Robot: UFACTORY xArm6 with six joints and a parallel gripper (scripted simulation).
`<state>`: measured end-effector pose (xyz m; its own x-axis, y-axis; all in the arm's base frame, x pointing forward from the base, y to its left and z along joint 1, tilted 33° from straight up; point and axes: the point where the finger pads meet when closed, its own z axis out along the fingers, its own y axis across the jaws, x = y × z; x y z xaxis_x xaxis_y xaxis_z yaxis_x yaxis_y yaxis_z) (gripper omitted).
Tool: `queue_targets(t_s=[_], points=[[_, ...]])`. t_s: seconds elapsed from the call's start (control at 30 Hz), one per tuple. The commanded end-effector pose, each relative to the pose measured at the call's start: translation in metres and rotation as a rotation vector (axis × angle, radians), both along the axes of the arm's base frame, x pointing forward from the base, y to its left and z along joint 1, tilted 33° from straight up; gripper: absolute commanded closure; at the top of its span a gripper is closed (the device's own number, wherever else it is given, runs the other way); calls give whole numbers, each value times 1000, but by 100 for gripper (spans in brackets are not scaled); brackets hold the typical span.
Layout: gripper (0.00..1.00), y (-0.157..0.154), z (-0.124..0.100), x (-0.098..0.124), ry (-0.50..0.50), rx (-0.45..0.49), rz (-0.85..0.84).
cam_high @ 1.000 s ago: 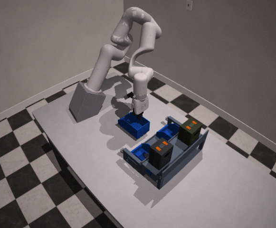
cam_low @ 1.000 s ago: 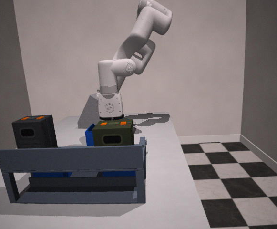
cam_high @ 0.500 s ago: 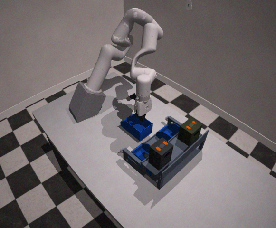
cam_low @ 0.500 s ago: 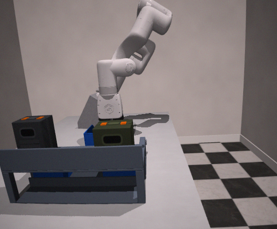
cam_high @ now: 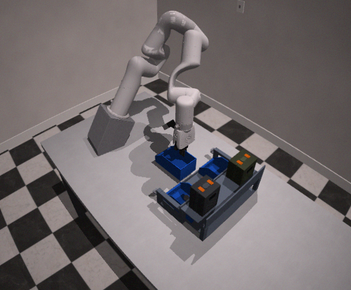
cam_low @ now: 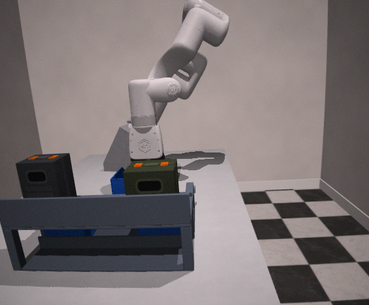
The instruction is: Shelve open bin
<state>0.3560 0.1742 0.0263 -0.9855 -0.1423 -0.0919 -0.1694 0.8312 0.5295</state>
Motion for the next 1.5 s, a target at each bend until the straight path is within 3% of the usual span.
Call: queue_targets(t_s=[0.0,1.47], points=[[100,0,1,1,-2,0,-1],[100,2,-7,-11,-2,0,-1]])
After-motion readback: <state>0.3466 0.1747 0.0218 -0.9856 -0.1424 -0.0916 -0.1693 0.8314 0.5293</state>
